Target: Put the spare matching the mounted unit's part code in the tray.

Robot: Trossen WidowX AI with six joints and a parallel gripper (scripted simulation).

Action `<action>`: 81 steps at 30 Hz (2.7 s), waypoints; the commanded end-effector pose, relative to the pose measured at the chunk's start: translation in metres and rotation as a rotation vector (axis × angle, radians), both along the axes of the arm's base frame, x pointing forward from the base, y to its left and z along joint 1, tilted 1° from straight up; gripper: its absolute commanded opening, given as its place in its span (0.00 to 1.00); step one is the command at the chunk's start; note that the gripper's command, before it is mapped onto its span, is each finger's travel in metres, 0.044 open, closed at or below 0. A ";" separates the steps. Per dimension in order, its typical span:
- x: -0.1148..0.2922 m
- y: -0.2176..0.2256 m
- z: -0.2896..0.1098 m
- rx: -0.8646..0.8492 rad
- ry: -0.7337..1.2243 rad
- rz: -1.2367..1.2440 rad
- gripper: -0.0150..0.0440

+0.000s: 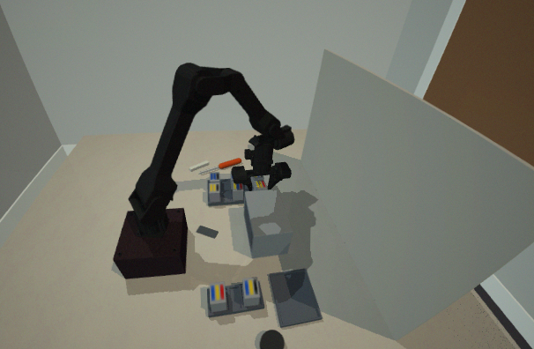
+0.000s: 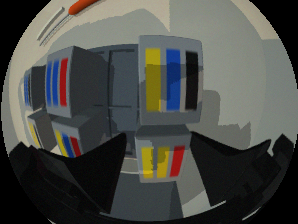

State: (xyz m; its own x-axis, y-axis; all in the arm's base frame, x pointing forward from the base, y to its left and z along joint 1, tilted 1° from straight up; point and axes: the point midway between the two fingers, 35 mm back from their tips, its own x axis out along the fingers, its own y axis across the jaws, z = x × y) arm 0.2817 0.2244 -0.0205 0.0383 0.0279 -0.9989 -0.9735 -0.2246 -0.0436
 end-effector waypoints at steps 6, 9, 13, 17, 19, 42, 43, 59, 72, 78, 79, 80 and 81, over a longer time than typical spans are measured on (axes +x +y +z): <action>0.000 -0.001 -0.001 -0.005 0.000 0.004 0.76; 0.000 -0.001 -0.001 -0.005 0.000 0.004 0.76; 0.000 -0.001 -0.001 -0.005 0.000 0.004 0.76; 0.000 -0.001 -0.001 -0.005 0.000 0.004 0.76; 0.000 -0.001 -0.001 -0.005 0.000 0.004 0.76; 0.000 -0.001 -0.001 -0.005 0.000 0.004 0.76; 0.000 -0.001 -0.001 -0.005 0.000 0.004 0.76; 0.000 -0.001 -0.001 -0.005 0.000 0.004 0.76; 0.000 0.000 0.000 0.000 0.000 0.000 0.63; 0.000 0.000 0.000 0.000 0.000 0.000 0.50; 0.000 0.000 0.000 0.000 0.000 0.000 0.48; 0.000 0.000 0.000 0.000 0.000 0.000 0.47; 0.000 0.000 0.000 0.000 0.000 0.000 0.46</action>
